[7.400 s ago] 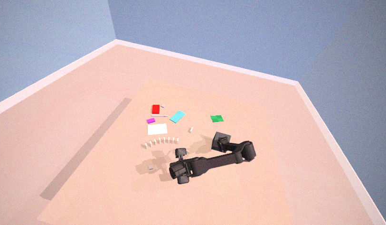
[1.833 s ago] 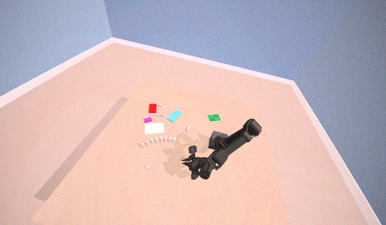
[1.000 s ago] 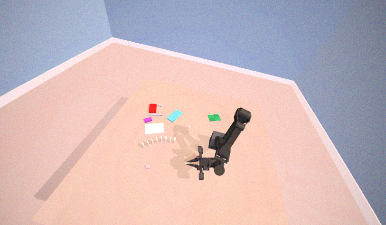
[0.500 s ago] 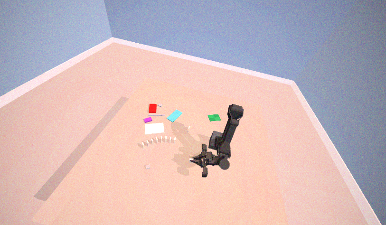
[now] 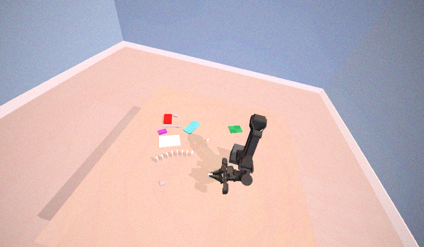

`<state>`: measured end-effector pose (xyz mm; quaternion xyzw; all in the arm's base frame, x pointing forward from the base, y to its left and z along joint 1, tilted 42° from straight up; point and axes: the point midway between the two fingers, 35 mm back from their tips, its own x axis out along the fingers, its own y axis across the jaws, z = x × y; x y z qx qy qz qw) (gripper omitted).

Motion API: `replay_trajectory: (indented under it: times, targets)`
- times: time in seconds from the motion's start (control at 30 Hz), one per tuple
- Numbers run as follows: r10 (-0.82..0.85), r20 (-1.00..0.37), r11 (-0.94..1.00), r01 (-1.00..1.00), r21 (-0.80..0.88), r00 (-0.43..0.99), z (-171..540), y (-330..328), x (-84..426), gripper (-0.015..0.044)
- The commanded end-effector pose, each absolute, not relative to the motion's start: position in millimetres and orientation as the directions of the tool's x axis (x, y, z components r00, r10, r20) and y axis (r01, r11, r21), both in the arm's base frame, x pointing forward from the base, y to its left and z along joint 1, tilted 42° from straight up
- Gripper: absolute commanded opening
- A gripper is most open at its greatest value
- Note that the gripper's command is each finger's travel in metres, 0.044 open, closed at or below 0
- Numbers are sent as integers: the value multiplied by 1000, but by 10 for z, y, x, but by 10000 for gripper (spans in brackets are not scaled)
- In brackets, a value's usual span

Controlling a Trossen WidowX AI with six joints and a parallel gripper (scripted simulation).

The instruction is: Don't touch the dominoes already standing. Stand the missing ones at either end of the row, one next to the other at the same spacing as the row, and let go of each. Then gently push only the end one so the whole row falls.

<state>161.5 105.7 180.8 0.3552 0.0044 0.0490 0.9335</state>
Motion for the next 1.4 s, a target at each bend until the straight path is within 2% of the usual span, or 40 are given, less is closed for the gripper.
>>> replay_trajectory:
  times: [0.0,1.37]
  targets:
    - [89,26,738,-84,669,996,1807,1047,1615,26]
    - [71,17,739,-65,670,997,1630,1365,1708,26]
